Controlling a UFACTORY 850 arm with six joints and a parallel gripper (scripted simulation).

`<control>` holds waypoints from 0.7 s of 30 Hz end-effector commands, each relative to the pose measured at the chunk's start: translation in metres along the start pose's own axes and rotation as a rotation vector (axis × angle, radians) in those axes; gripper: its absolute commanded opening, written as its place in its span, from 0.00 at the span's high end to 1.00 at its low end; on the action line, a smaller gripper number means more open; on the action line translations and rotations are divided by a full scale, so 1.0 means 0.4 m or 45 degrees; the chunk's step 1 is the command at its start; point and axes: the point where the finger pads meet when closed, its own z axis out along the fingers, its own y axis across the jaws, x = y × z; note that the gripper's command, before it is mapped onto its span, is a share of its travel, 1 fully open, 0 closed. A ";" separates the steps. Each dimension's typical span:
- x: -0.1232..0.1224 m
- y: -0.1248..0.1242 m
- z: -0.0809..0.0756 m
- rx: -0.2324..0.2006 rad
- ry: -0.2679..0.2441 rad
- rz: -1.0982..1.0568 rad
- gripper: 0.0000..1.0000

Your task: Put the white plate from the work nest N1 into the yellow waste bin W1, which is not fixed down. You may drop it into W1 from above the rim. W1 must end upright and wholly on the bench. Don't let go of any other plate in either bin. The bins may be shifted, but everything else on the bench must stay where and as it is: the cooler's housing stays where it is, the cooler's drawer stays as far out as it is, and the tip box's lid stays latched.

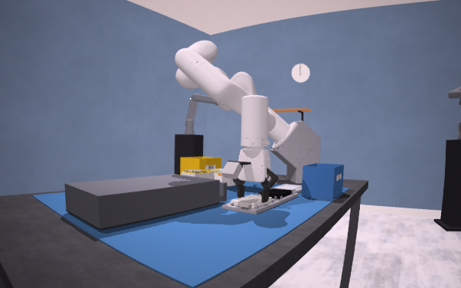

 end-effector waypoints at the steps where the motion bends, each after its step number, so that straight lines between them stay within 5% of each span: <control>1: 0.002 -0.001 -0.002 0.001 0.002 0.001 1.00; 21: 0.002 -0.001 -0.010 0.001 0.002 0.001 1.00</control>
